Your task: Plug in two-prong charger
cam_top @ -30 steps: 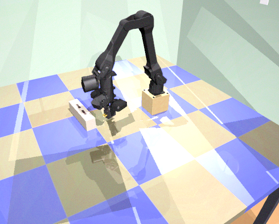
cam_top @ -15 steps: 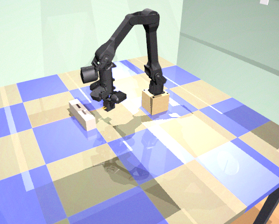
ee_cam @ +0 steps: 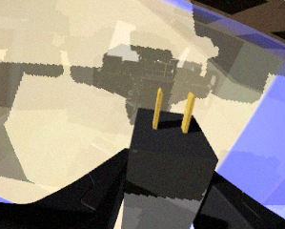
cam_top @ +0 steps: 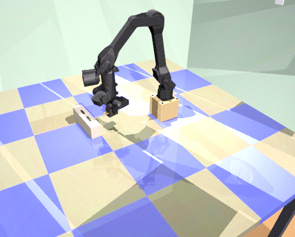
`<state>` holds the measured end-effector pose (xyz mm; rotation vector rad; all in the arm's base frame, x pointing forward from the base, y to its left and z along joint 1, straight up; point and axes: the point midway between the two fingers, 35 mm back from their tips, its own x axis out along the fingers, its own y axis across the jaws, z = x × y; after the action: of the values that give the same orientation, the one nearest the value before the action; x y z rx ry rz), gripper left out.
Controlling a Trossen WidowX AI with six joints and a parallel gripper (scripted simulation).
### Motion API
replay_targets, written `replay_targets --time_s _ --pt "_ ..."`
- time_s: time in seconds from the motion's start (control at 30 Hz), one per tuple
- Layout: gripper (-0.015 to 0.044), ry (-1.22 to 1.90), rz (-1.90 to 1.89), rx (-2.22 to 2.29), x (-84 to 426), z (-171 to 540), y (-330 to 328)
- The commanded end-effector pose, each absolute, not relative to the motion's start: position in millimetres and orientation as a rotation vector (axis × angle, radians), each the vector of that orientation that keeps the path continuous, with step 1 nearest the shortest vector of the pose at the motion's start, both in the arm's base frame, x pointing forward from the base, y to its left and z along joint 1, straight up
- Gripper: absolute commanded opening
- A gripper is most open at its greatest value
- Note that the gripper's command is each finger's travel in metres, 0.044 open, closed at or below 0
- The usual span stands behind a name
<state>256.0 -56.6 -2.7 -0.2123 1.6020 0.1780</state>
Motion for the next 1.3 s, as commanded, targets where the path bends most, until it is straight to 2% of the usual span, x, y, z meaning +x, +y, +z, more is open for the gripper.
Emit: replay_targets --time_s 0.0,0.87,1.27 --pt "0.0000 1.609 0.170 -0.199 256 -8 -64" --pt "0.0000 1.613 0.065 -0.101 252 -33 -119" --pt "0.0000 1.612 0.061 -0.097 263 -33 -120"
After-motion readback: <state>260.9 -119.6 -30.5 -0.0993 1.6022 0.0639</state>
